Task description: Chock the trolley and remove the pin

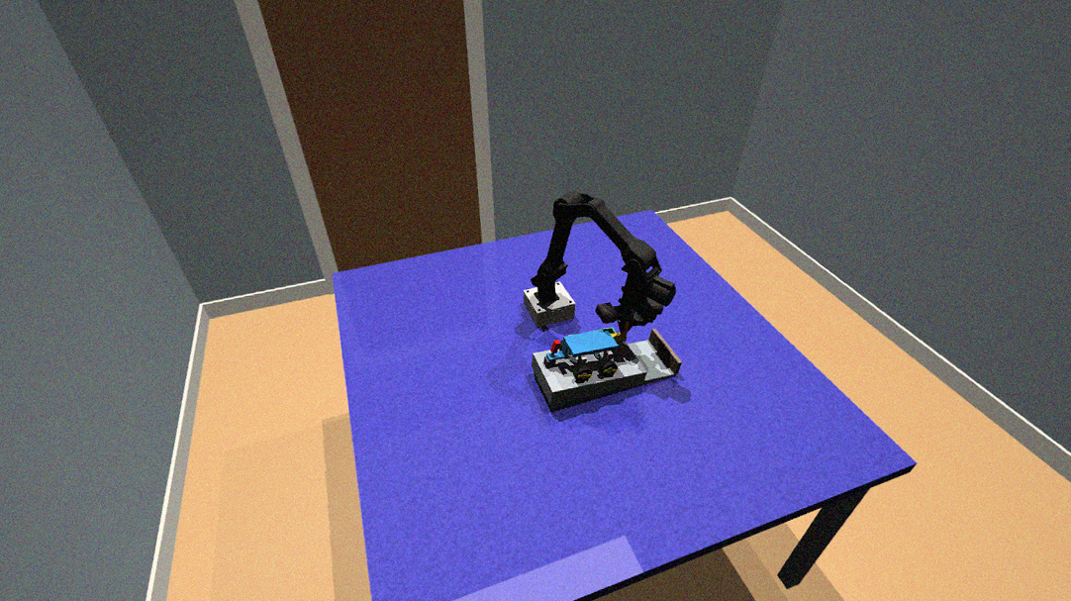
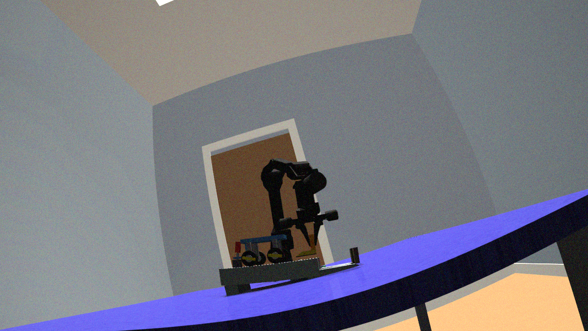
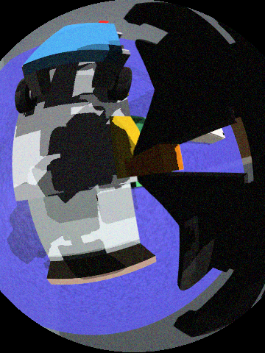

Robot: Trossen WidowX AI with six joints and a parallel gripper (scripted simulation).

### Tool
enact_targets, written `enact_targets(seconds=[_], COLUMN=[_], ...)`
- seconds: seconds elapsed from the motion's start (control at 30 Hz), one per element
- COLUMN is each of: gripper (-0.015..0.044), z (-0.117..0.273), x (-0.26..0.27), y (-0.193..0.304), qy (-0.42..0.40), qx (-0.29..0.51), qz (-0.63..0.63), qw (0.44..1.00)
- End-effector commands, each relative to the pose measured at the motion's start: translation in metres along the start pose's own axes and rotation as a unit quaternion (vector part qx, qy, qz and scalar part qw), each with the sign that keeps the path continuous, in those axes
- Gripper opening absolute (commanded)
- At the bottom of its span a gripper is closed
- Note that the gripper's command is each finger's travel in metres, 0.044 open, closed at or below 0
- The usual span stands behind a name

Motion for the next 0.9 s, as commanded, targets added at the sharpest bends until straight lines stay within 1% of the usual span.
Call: enact_targets(seconds=[0.0,0.87], gripper=[0.0000,0.0000], z=[-0.010,-0.011], x=[-0.001,-0.025], y=[-0.001,-0.004], qy=[0.001,0.003], qx=[-0.001,-0.001], qz=[0.002,0.002], qw=[1.000,1.000])
Point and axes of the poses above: the point midway between the two fingers, 35 mm back from their tips, its own z axis back along the fingers, its own x axis across the jaws, y = z × x, the point moved 8 cm from there along z, back along the fingers, and after that the axes turned 14 degrees about -z, right-handed, at the moved point
